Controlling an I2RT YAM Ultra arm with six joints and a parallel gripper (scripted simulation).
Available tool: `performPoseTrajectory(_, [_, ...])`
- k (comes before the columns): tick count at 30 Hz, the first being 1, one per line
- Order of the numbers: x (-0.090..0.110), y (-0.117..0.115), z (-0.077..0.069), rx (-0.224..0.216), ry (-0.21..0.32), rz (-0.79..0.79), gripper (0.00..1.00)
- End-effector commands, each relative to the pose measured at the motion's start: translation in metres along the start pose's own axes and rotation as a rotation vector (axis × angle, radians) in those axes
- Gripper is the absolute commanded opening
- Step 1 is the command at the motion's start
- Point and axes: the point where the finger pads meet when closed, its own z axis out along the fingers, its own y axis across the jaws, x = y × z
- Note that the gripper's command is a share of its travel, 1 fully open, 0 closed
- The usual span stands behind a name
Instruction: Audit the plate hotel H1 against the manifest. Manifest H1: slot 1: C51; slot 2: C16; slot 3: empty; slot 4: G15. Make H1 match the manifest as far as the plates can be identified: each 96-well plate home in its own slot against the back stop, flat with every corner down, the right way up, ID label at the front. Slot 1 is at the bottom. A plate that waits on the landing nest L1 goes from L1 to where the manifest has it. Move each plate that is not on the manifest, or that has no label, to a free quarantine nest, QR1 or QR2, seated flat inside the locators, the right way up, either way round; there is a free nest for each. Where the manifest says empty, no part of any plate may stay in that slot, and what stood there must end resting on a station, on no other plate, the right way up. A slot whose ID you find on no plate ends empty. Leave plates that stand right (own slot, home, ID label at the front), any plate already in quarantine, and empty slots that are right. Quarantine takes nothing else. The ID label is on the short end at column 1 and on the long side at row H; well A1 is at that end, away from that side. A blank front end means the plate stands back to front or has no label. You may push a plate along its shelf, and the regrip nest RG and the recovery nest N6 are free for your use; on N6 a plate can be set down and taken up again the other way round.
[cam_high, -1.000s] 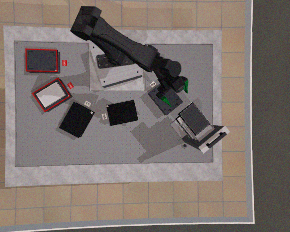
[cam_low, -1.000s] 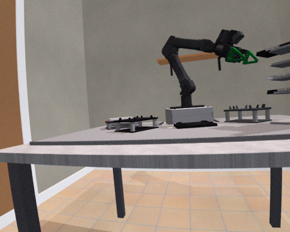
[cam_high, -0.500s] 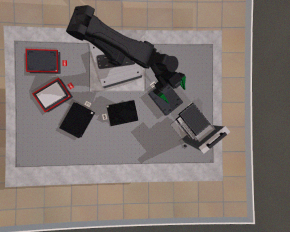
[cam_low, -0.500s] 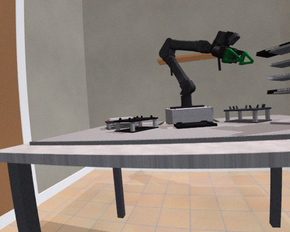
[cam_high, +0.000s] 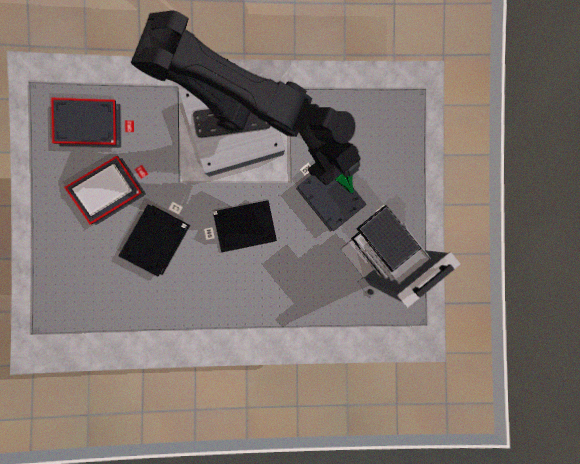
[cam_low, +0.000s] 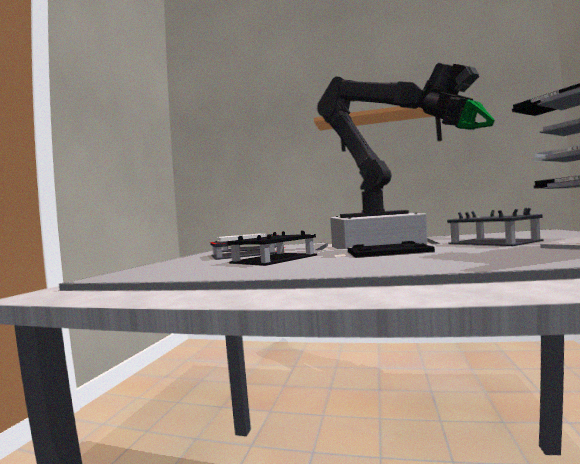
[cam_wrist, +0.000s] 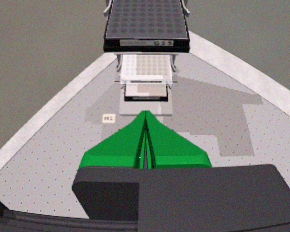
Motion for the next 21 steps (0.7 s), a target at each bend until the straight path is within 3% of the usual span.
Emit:
performPoseTrajectory(1, [-0.0068, -0.0004, -0.0027, 0.0, -0.021, 0.011, 0.0])
performPoseTrajectory(21, [-0.0092, -0.0004, 0.0013, 0.0, -0.022, 0.011, 0.0])
